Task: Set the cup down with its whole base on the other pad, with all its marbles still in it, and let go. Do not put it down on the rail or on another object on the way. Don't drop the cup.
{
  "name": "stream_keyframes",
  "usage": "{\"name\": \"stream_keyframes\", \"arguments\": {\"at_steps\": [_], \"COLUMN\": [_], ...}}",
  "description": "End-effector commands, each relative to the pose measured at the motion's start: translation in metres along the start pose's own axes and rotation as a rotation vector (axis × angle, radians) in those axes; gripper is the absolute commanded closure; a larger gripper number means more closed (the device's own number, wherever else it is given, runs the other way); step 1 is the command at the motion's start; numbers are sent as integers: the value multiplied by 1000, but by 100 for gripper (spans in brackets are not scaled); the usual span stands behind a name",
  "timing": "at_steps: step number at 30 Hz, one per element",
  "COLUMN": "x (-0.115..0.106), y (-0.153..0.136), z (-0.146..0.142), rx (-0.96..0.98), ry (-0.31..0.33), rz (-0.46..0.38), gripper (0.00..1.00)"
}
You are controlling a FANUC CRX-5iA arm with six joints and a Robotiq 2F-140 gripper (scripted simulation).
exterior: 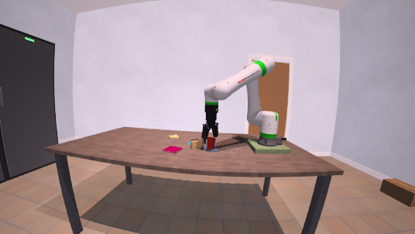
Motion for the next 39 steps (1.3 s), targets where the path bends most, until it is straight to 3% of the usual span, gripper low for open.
{"name": "stream_keyframes", "arguments": {"at_steps": [1,39], "x": [0,0], "y": [0,0], "z": [0,0], "rx": [0,0], "ry": [0,0], "rz": [0,0], "gripper": [42,46]}}
Point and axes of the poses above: the point where the finger pads meet when closed, its own x axis out along the fingers, its own z axis across the jaws, y = z × x, the point moved 2 cm from there along -x, back along the fingers, and after that the axes turned 1 degree about x, right-handed, at the moved point
